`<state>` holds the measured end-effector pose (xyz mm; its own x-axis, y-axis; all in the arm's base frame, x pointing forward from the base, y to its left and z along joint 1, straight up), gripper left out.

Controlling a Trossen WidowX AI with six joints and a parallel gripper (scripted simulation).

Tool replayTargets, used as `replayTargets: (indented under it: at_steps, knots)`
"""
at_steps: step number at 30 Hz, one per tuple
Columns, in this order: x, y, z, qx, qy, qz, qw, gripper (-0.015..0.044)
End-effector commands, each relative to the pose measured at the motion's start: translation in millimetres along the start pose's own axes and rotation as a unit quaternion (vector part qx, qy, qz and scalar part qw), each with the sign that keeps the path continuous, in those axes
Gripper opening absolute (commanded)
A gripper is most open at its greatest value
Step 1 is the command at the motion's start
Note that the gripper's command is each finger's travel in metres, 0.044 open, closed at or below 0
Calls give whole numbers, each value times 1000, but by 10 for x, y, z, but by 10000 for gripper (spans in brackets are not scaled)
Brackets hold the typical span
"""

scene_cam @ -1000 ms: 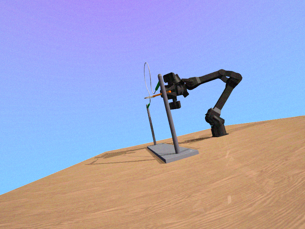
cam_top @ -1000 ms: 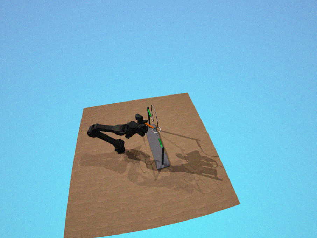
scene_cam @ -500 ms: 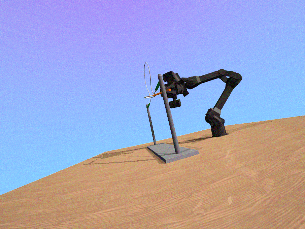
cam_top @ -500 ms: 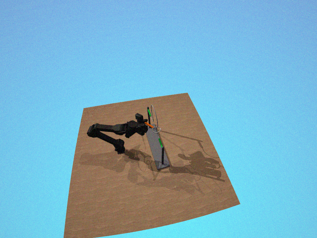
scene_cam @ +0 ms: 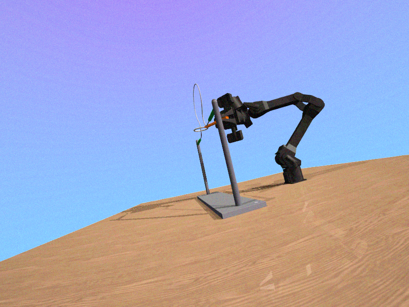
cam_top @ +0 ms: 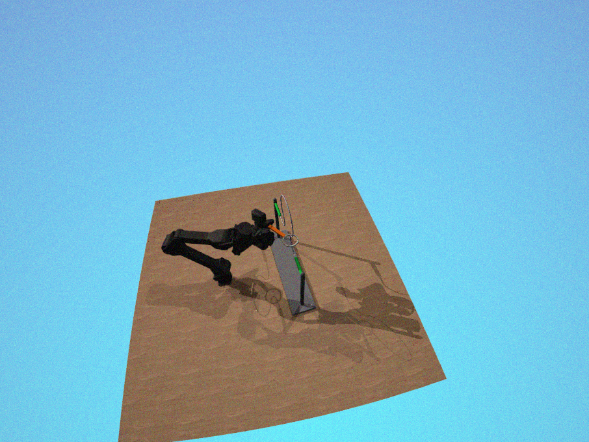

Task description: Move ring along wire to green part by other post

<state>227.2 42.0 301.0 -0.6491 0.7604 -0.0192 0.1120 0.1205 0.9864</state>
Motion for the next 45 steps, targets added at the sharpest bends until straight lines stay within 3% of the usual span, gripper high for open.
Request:
replayTargets:
  at_steps: [1, 26, 45]
  knots:
    - [7, 78, -11, -8, 2, 2, 1000, -150]
    - [1, 370, -64, -55, 16, 87, 995, -150]
    - [-132, 830, -232, -150, 40, 228, 961, -150]
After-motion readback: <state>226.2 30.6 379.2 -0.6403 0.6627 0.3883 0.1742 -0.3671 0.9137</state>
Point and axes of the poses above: the point midway between the two fingers, 35 mm back from their tips, its own z axis out along the fingers, its own y axis across the jaws, x = y × z, the point moved 3 cm from there along -z, back along the fingers, and after that the axes turned 5 degrees about z, right-handed, at the moved point
